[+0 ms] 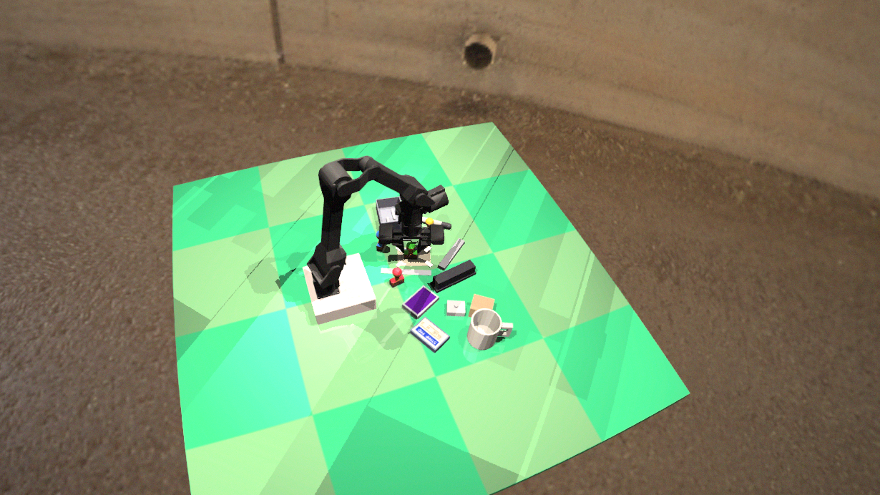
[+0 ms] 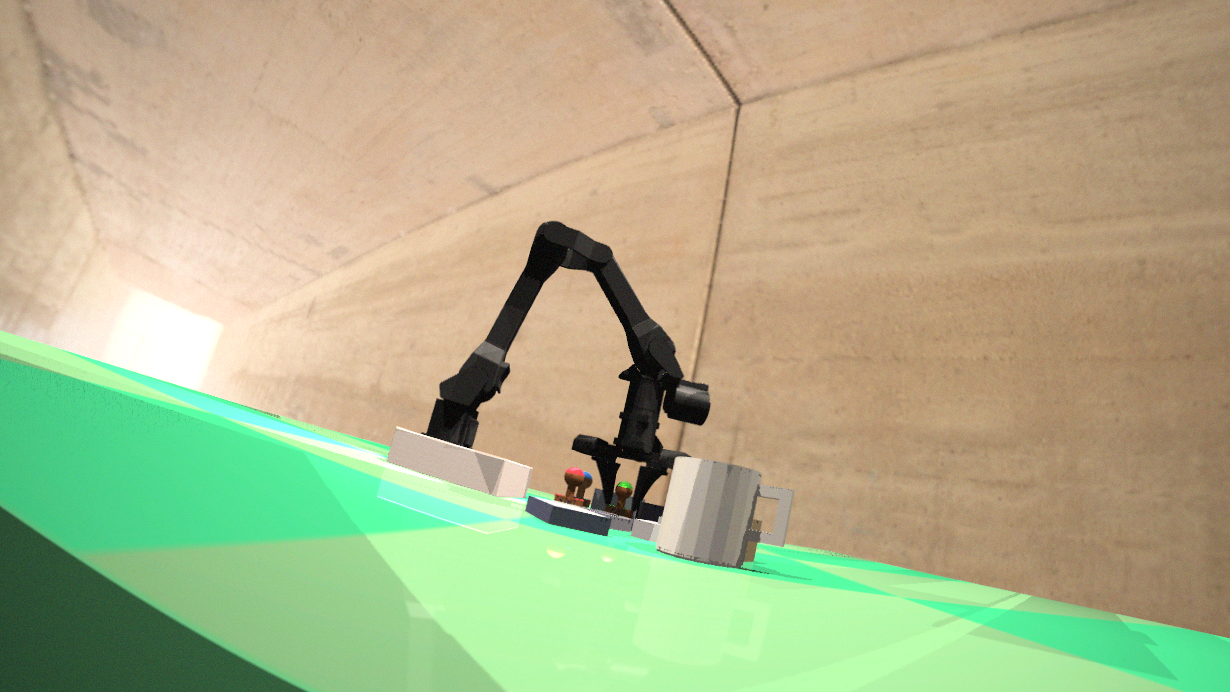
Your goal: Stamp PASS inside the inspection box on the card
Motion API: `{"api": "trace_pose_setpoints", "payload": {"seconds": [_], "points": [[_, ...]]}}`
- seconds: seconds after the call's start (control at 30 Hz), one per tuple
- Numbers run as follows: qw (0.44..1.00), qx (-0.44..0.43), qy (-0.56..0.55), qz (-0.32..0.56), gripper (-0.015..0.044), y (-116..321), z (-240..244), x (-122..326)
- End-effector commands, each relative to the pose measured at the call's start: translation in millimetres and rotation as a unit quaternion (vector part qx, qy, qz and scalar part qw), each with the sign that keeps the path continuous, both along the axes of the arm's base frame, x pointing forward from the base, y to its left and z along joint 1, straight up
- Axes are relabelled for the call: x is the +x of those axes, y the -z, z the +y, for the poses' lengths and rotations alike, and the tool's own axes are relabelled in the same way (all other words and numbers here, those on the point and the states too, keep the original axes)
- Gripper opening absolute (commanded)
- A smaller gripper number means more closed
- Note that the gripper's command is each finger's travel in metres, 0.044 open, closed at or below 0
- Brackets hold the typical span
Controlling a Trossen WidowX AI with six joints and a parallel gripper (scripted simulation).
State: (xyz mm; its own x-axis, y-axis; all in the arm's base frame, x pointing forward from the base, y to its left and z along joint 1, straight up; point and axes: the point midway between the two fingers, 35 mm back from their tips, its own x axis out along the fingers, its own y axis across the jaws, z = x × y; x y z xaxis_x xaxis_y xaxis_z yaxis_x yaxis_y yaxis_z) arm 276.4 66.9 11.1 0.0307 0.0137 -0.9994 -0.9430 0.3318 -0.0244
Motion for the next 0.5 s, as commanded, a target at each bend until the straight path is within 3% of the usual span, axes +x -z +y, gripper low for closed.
{"api": "trace_pose_setpoints", "payload": {"seconds": [0.0,0.47], "points": [[1.000,0.001,-0.002,0.002,0.0000,3.4,0.1,-1.4],[1.000,0.001,-0.002,0.002,0.0000,-2.7,0.1,-1.5]]}}
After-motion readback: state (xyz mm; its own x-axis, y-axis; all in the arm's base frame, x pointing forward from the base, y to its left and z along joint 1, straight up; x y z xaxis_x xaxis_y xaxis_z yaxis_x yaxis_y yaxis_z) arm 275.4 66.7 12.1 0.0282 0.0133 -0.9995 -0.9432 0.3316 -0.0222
